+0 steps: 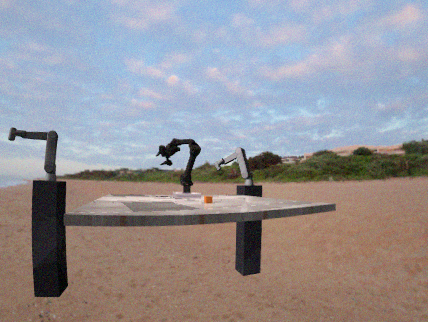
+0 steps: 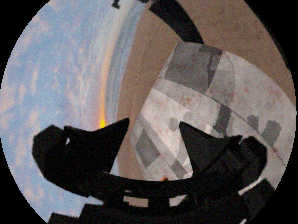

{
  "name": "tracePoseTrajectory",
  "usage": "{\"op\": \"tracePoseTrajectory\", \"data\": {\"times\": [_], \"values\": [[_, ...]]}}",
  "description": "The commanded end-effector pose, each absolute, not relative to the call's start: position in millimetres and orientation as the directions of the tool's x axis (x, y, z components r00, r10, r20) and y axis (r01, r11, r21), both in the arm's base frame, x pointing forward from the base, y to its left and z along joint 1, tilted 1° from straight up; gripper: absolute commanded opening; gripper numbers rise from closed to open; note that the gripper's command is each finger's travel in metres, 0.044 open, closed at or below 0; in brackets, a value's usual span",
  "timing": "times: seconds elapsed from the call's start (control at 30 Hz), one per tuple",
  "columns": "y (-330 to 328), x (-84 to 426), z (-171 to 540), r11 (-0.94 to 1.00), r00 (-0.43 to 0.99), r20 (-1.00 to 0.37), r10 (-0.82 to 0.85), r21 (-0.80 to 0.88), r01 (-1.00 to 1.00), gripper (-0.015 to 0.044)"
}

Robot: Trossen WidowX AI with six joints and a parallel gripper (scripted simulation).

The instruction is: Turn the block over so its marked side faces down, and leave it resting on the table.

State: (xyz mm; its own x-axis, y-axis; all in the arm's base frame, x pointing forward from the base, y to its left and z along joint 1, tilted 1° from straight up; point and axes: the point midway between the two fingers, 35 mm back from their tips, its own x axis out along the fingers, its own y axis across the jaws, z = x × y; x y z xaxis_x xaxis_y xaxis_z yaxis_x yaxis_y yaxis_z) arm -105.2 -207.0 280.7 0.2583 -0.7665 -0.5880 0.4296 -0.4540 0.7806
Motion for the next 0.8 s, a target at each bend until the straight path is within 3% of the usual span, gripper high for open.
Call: {"op": "tracePoseTrajectory", "data": {"times": [0.0,0.37,0.77], "values": [[-208,-105,280,-0.455,0.259,-0.59,-0.765,0.779,0.432,0.0426],[-260,-34,254,-0.335,0.458,-0.724,-0.516,0.662,0.67,0.044],[-276,92,219,0.018,0.493,-0.853,-0.172,0.497,0.867,0.044]]}}
